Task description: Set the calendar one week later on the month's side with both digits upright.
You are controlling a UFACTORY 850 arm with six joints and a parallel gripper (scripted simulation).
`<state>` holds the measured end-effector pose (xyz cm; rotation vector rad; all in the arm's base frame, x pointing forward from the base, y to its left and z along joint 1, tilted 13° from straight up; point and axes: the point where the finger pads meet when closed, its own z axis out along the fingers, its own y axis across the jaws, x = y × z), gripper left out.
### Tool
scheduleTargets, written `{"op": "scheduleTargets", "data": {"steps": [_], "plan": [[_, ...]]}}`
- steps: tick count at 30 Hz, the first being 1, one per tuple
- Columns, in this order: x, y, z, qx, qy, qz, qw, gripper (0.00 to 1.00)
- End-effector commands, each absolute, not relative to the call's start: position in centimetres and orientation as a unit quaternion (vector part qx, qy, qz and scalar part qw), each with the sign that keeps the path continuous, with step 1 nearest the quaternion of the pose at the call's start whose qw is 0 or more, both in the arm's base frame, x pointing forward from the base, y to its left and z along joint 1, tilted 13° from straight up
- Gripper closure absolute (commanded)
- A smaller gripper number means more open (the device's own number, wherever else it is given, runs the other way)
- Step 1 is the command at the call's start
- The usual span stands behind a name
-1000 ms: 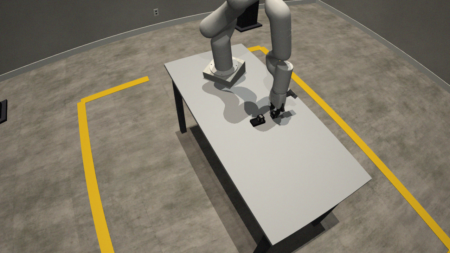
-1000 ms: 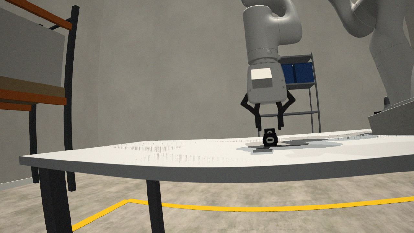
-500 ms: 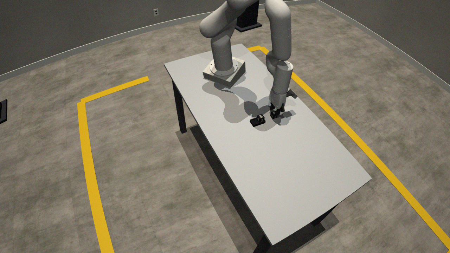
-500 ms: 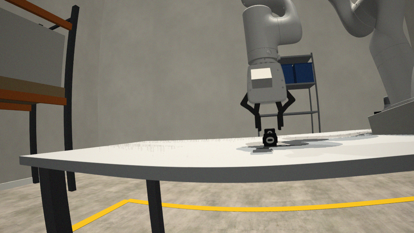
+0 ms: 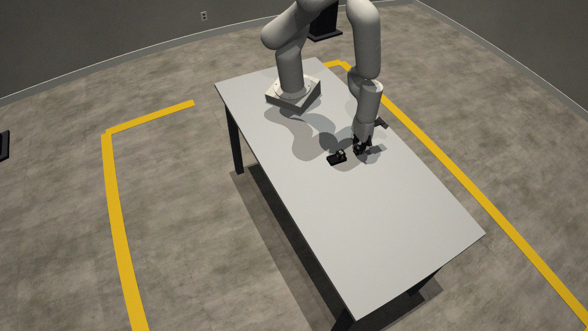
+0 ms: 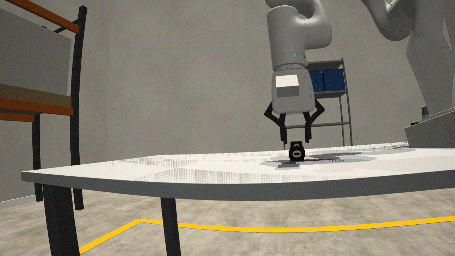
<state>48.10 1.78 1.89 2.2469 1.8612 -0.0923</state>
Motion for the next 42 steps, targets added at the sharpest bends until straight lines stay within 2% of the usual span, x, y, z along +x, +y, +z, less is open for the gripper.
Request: {"op": "scheduleTargets", "data": {"steps": [1, 42], "plan": [[48.2, 1.8, 1.9, 0.765, 0.634, -0.031, 0.111, 0.51], [48.4, 1.2, -0.8, 0.765, 0.634, -0.031, 0.111, 0.51]]}}
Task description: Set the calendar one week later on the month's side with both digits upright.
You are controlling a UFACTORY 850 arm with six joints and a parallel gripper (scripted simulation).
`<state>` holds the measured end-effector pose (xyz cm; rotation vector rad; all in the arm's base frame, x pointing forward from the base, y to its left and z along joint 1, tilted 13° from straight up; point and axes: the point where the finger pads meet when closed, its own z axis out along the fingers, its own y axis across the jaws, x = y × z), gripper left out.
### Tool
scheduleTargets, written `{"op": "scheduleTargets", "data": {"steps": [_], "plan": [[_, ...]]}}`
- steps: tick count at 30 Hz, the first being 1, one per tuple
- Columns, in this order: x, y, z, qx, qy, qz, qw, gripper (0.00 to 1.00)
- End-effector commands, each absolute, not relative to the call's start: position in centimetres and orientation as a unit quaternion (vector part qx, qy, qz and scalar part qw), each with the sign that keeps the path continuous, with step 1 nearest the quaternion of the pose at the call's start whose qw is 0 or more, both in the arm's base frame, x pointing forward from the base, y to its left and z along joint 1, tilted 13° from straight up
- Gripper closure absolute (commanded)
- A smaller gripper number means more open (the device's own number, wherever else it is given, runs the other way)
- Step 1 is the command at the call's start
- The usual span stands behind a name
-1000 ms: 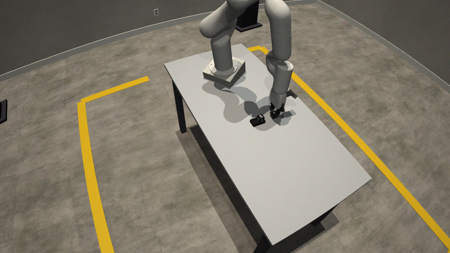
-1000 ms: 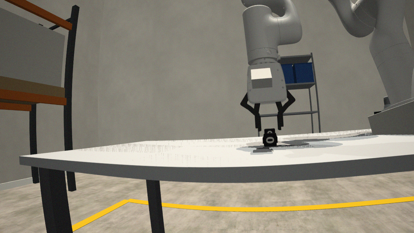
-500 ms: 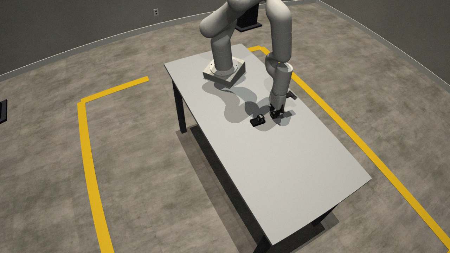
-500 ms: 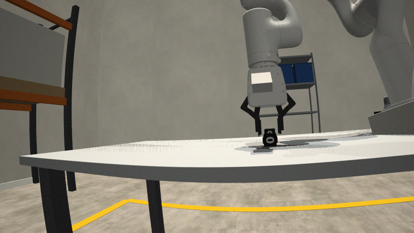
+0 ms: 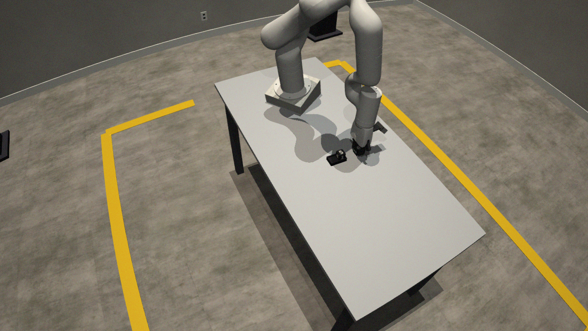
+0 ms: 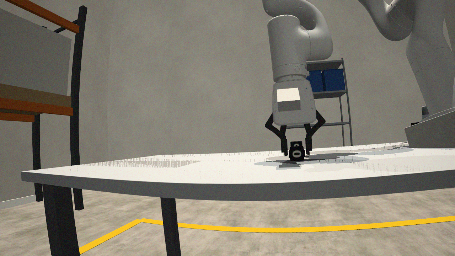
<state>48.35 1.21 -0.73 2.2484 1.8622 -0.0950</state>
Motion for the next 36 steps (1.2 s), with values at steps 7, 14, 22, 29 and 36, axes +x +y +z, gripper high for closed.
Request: {"op": "scheduleTargets", "data": {"steps": [7, 14, 22, 29, 36], "plan": [[48.44, 1.21, -0.8, 0.765, 0.634, -0.031, 0.111, 0.51], [48.44, 1.21, -0.8, 0.765, 0.634, -0.031, 0.111, 0.51], [48.44, 1.21, -0.8, 0.765, 0.634, -0.031, 0.111, 0.51], [48.44, 1.21, -0.8, 0.765, 0.634, -0.031, 0.111, 0.51], [48.44, 1.21, -0.8, 0.765, 0.634, -0.031, 0.111, 0.71]]}}
